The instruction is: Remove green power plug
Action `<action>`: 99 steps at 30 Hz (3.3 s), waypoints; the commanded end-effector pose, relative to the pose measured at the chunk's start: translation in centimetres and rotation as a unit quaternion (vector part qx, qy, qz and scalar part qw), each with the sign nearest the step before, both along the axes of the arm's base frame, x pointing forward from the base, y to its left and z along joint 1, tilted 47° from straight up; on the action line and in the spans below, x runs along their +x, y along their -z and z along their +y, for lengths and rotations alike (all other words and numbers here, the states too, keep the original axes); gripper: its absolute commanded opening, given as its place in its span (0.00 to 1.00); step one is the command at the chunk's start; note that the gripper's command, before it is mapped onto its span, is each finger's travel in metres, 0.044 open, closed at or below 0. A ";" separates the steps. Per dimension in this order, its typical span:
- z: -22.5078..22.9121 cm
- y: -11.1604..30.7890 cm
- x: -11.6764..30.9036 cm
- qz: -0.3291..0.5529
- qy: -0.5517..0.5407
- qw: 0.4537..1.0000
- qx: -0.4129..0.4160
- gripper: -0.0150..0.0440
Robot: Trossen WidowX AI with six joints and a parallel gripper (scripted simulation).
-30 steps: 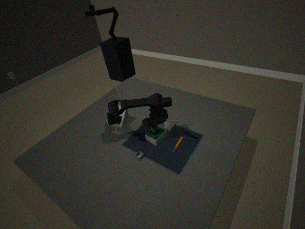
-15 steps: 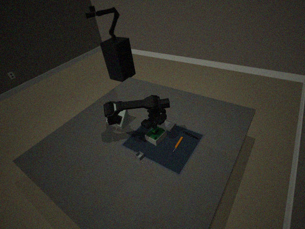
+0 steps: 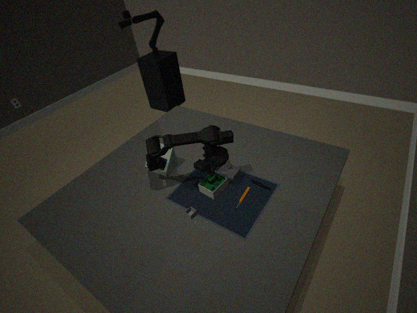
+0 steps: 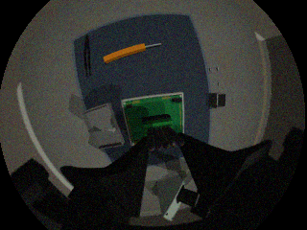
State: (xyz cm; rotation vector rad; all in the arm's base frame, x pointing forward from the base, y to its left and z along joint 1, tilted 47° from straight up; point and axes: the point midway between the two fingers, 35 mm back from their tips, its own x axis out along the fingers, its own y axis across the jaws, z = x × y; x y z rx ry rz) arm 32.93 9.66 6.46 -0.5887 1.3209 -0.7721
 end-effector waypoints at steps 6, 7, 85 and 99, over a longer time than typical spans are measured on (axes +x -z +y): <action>1.1 -2.8 -0.3 0.001 -0.016 0.993 0.113 0.25; 1.1 -2.9 -0.3 0.001 -0.016 0.993 0.116 0.25; -1.2 0.9 0.2 0.003 -0.005 0.999 0.048 0.59; -1.2 0.9 0.2 0.003 -0.005 0.999 0.048 0.25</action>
